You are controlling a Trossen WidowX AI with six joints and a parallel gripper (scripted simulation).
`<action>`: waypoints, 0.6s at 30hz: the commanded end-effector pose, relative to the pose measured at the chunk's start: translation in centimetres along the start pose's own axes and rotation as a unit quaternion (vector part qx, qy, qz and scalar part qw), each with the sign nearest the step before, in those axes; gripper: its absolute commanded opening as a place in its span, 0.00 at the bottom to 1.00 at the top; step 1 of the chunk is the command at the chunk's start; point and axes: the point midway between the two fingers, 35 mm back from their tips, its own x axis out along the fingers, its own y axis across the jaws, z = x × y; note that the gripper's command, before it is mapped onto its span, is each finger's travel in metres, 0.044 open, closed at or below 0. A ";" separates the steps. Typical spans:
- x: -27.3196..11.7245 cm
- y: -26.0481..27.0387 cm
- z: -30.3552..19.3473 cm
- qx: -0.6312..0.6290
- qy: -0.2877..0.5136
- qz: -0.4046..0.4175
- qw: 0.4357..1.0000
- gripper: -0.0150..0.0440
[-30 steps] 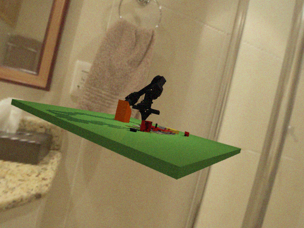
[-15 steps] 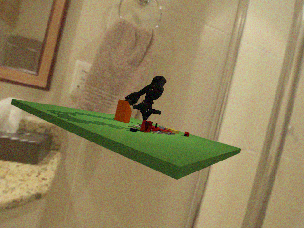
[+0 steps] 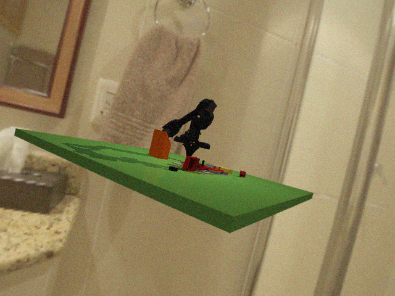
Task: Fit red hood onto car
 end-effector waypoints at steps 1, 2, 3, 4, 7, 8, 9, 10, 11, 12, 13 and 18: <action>0.2 0.3 -0.1 0.001 0.003 0.000 1.000 0.25; 0.2 0.3 -0.1 0.001 0.003 0.000 1.000 0.25; 0.2 0.4 -0.1 0.001 0.003 0.000 1.000 0.25; 0.2 0.4 -0.1 0.001 0.003 0.000 1.000 0.25; 0.2 0.6 -0.1 0.001 0.003 0.000 1.000 0.25; 0.2 0.6 -0.1 0.001 0.003 0.000 1.000 0.25; 0.2 0.7 -0.1 0.001 0.003 0.000 1.000 0.25; 0.2 0.7 -0.1 0.001 0.003 0.000 1.000 0.25; 0.2 0.8 -0.1 0.001 0.003 0.000 1.000 0.25; 0.2 0.8 -0.1 0.001 0.003 0.000 1.000 0.25; 0.2 0.9 -0.1 0.001 0.003 0.000 1.000 0.25; 0.2 1.1 -0.1 0.001 0.003 0.000 1.000 0.25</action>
